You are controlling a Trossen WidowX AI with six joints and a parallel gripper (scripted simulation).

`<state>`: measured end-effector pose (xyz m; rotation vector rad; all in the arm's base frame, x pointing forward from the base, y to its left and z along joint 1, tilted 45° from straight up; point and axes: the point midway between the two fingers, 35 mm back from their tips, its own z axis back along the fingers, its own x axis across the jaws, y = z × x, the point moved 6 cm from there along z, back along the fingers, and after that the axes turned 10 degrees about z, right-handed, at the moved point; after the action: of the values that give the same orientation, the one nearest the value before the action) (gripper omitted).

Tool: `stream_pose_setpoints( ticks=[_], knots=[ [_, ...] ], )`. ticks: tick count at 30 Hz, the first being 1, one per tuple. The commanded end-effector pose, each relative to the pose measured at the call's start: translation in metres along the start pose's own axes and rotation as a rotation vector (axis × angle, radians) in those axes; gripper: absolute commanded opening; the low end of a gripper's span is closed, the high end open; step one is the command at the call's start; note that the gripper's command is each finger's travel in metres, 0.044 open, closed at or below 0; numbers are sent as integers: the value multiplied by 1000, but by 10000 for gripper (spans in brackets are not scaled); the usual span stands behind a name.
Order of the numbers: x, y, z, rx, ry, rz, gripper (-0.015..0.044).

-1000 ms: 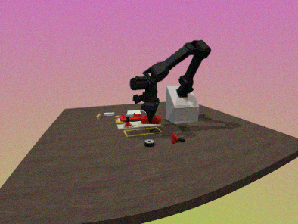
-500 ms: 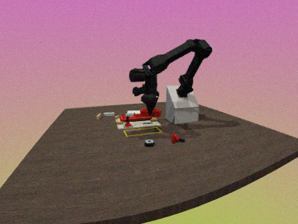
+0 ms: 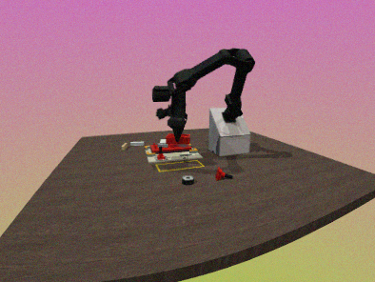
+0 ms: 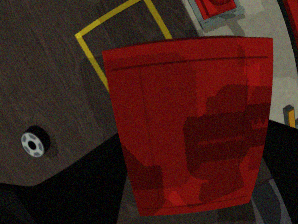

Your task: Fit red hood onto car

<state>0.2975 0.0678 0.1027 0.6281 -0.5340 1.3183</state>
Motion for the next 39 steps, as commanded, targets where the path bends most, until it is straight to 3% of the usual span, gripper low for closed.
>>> stream_pose_setpoints(
  ticks=[1, 21, 39],
  knots=[
    [-18, -15, 1, -4, 12, 41, 0],
    [-109, -61, 3, 4, 13, 204, 0],
    [-199, -73, -1, 7, -19, 342, 0]
  ],
)
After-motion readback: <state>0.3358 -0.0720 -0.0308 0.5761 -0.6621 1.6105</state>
